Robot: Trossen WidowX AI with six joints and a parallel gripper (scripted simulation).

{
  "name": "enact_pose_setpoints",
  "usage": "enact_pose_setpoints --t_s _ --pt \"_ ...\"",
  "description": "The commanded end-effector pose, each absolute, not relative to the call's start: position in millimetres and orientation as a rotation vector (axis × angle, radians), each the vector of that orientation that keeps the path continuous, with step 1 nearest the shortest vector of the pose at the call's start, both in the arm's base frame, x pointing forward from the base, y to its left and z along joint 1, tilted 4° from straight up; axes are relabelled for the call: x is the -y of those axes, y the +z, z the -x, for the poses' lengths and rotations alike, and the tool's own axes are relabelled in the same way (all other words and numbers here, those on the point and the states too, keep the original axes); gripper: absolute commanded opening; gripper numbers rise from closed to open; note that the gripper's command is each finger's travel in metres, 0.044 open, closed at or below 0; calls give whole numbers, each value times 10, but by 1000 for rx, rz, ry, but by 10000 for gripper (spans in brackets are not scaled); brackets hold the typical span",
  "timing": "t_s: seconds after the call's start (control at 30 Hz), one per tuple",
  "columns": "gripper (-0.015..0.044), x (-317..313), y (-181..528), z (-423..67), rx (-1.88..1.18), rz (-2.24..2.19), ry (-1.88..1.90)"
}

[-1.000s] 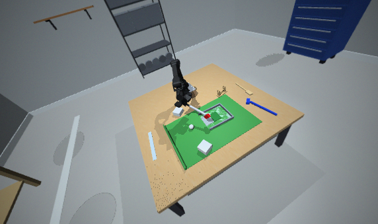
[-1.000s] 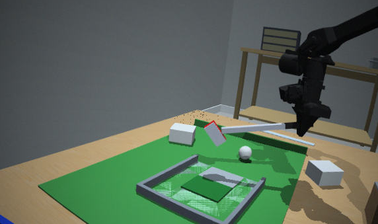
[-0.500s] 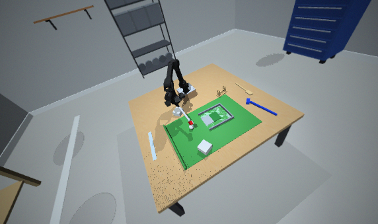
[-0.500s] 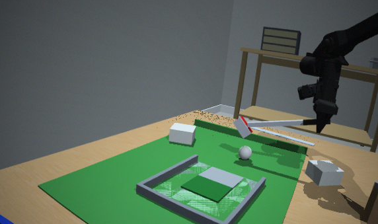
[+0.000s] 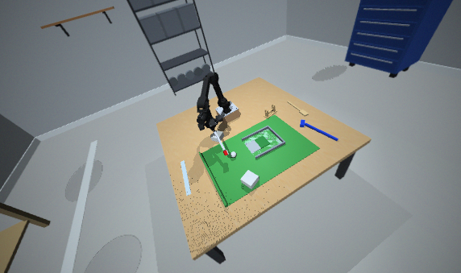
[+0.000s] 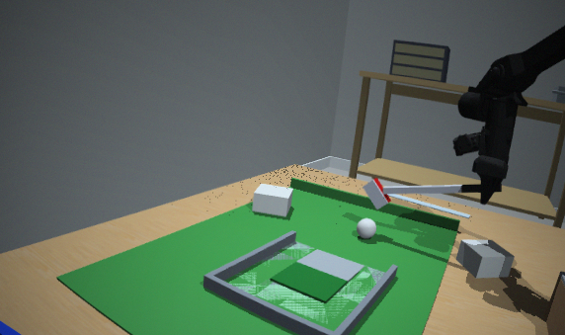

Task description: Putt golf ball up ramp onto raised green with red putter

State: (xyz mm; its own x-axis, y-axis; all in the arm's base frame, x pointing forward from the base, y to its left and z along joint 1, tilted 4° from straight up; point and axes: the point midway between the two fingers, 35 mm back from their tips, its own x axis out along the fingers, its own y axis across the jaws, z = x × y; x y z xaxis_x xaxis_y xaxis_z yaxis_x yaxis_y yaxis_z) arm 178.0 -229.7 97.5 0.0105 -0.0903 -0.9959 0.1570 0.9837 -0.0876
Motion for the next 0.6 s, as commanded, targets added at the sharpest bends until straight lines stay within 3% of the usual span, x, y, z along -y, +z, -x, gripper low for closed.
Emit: enact_pose_setpoints --t_s 0.0,0.57 --pt "0 2312 817 -1780 -1548 -56 -198" --pt "0 2334 568 -1783 -1549 -56 -198"
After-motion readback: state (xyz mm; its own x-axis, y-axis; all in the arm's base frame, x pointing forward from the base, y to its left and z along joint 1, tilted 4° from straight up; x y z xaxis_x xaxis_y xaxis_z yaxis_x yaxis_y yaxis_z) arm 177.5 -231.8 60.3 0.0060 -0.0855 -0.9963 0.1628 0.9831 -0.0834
